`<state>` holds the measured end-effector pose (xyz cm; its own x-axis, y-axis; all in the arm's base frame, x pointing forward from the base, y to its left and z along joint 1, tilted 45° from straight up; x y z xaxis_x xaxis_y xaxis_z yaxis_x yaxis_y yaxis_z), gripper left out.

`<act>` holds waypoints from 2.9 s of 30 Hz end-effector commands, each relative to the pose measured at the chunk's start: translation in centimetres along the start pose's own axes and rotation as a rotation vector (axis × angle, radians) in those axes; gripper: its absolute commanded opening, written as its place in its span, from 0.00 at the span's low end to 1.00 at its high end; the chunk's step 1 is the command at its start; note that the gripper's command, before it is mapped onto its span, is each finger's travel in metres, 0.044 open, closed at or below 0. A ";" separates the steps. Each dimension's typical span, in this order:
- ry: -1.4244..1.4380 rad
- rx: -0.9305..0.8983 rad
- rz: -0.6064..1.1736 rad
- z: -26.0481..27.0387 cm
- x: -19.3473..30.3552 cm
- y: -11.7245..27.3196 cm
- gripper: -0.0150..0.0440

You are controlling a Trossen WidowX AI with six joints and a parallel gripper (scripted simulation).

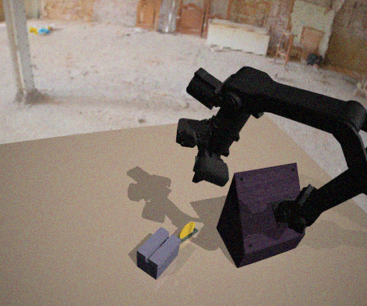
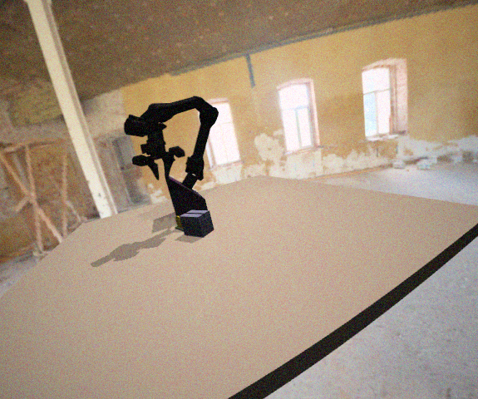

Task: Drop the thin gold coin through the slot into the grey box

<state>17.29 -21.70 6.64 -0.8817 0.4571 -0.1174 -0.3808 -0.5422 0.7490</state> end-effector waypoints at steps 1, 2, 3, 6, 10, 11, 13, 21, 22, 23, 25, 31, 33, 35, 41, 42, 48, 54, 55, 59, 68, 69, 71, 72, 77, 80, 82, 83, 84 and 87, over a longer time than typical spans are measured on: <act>0.640 -0.124 0.211 1.0 0.2 -6.9 0.53; 0.705 -0.142 0.227 1.1 0.2 -7.6 0.53; 0.766 -0.160 0.241 1.2 0.2 -8.2 0.53; 0.808 -0.173 0.251 1.2 0.2 -8.6 0.53; 0.808 -0.173 0.251 1.2 0.2 -8.6 0.53; 0.808 -0.173 0.251 1.2 0.2 -8.6 0.53; 0.808 -0.173 0.251 1.2 0.2 -8.6 0.53; 0.809 -0.175 0.250 1.5 1.1 -11.7 0.53; 0.809 -0.175 0.250 1.5 1.2 -12.0 0.53; 0.809 -0.175 0.250 1.5 1.2 -12.0 0.53; 0.809 -0.175 0.250 1.5 1.2 -12.0 0.53; 0.809 -0.176 0.250 1.8 1.7 -13.4 0.53; 0.809 -0.176 0.250 1.8 1.7 -13.5 0.53; 0.809 -0.176 0.250 1.8 1.7 -13.7 0.53; 0.809 -0.175 0.250 1.8 1.9 -14.7 0.53; 0.808 -0.175 0.250 1.8 1.9 -14.8 0.53; 0.808 -0.175 0.249 1.9 2.2 -15.8 0.53; 0.808 -0.175 0.249 2.0 2.5 -16.7 0.53; 0.808 -0.175 0.249 2.0 2.5 -16.9 0.53; 0.808 -0.176 0.249 2.1 2.7 -17.5 0.53; 0.808 -0.178 0.249 2.2 3.2 -18.8 0.53; 0.808 -0.178 0.249 2.2 3.3 -18.9 0.53; 0.808 -0.179 0.249 2.3 3.4 -19.2 0.53; 0.808 -0.179 0.249 2.3 3.5 -19.3 0.53; 0.808 -0.180 0.249 2.3 3.5 -19.4 0.39; 0.808 -0.180 0.249 2.3 3.5 -19.4 0.29; 0.808 -0.180 0.249 2.3 3.5 -19.4 0.27; 0.808 -0.180 0.249 2.3 3.5 -19.4 0.26; 0.808 -0.180 0.249 2.3 3.5 -19.4 0.25; 0.808 -0.180 0.249 2.3 3.5 -19.4 0.25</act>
<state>22.27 -8.03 -6.78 -0.8447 -0.3000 -0.4432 -0.1270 -0.6921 0.7105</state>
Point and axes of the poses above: the point midway between the two fingers, 35 mm back from their tips, its own y axis back along the fingers, its own z axis across the jaws, x = y × z, the point moved 6 cm from there along y, back along the fingers, and after that the axes turned 14 degrees about y, right-handed, at the moved point
